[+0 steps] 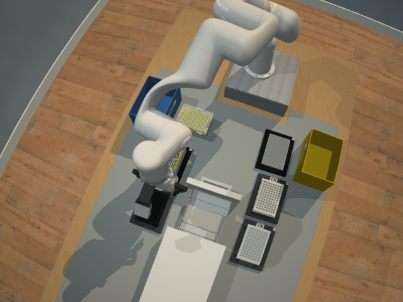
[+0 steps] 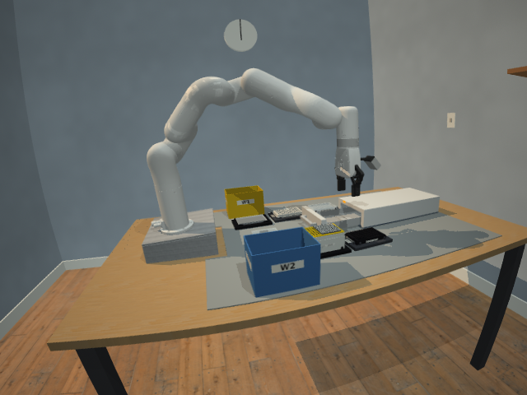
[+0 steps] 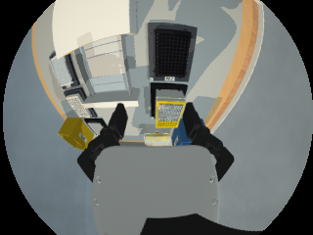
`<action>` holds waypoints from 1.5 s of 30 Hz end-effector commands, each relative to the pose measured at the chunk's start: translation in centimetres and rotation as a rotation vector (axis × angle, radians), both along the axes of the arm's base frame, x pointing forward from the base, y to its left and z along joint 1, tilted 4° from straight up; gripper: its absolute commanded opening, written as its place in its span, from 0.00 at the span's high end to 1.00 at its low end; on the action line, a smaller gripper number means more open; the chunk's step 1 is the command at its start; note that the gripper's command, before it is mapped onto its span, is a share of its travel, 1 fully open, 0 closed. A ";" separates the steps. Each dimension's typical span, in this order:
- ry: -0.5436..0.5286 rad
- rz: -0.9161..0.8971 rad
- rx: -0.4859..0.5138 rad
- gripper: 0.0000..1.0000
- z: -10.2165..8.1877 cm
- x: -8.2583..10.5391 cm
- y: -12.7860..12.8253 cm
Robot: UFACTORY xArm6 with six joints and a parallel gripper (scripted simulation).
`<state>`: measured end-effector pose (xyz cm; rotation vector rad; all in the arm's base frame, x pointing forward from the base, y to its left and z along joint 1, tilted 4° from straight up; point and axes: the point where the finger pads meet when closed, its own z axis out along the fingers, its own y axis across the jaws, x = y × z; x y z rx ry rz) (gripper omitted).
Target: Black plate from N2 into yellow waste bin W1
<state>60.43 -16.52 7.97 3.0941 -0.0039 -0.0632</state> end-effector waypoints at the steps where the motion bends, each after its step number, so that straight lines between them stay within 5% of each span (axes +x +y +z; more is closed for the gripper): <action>1: 0.003 0.000 0.001 0.00 -0.3 1.4 -1.1; 12: 0.003 0.000 0.001 0.00 -1.9 5.0 -4.5; 30: 0.003 0.000 0.001 0.00 -1.9 5.0 -4.5; 45: 0.003 0.000 0.001 0.00 -4.0 4.9 -4.6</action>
